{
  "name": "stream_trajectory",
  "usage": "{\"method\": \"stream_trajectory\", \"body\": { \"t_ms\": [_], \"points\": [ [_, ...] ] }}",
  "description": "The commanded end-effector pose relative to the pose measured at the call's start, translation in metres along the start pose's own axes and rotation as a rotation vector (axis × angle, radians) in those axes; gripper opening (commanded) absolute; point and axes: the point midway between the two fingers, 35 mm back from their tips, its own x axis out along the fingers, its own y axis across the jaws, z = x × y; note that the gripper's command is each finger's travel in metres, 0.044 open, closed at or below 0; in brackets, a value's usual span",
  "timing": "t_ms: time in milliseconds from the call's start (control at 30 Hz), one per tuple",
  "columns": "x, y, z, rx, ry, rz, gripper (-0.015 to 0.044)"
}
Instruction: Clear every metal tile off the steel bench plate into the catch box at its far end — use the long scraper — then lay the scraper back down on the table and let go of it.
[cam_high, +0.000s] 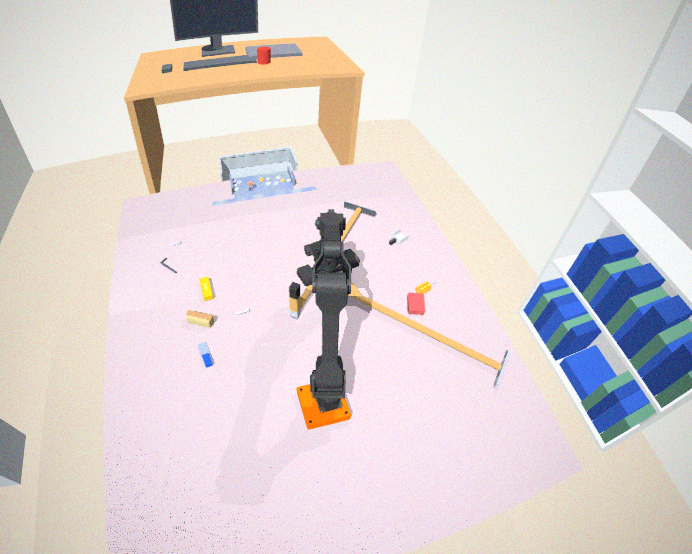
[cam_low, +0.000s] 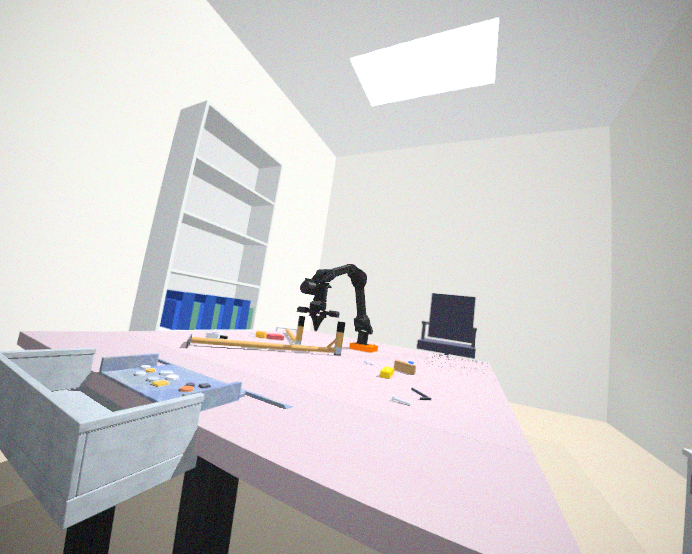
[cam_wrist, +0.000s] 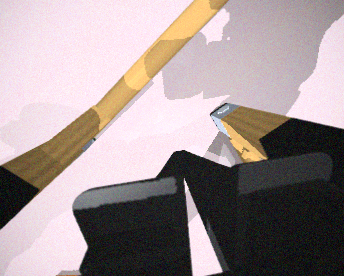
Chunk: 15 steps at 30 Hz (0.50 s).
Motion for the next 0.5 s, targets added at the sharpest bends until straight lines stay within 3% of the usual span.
{"method": "stream_trajectory", "body": {
  "t_ms": [0,467],
  "points": [
    [0.005,0.000,-0.002,0.002,0.004,-0.005,0.0000],
    [0.002,-0.019,0.005,0.002,0.000,-0.009,0.0000]
  ]
}}
